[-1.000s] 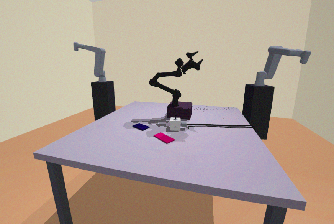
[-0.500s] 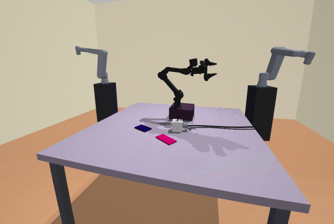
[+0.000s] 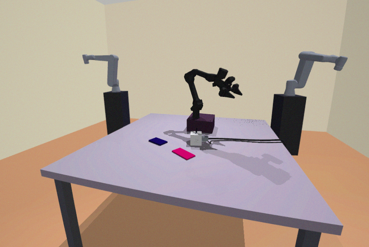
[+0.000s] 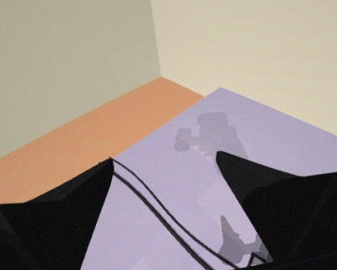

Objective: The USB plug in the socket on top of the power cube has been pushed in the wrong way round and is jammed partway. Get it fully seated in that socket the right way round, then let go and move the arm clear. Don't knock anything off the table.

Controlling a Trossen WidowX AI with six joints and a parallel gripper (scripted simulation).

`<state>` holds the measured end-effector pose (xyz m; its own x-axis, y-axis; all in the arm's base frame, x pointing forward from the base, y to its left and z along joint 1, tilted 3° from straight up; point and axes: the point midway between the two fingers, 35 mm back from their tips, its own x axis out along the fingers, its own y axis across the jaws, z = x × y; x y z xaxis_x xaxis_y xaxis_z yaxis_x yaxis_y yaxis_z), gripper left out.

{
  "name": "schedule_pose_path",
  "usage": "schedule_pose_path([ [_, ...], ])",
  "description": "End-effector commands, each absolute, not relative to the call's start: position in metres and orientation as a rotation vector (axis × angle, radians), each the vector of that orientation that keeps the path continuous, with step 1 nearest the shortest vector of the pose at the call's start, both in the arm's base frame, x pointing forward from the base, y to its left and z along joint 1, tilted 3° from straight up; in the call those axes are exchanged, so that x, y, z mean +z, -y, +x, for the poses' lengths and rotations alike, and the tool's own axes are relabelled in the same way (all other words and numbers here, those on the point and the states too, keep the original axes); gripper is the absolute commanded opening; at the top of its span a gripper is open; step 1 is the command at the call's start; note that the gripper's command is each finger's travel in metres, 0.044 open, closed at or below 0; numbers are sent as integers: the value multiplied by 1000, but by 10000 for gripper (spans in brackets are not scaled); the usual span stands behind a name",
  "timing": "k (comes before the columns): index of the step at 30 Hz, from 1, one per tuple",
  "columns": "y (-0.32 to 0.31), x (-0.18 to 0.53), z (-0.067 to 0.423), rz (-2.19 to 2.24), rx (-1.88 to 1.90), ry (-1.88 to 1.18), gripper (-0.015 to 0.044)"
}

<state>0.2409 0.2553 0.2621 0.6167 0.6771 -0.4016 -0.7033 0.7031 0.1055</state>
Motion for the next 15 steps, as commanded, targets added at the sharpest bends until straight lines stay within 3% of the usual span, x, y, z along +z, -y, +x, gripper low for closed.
schedule_pose_path([
  [1,-215,214,286,-433,717,-556,440],
  [15,-82,124,336,-1088,873,-951,440],
])
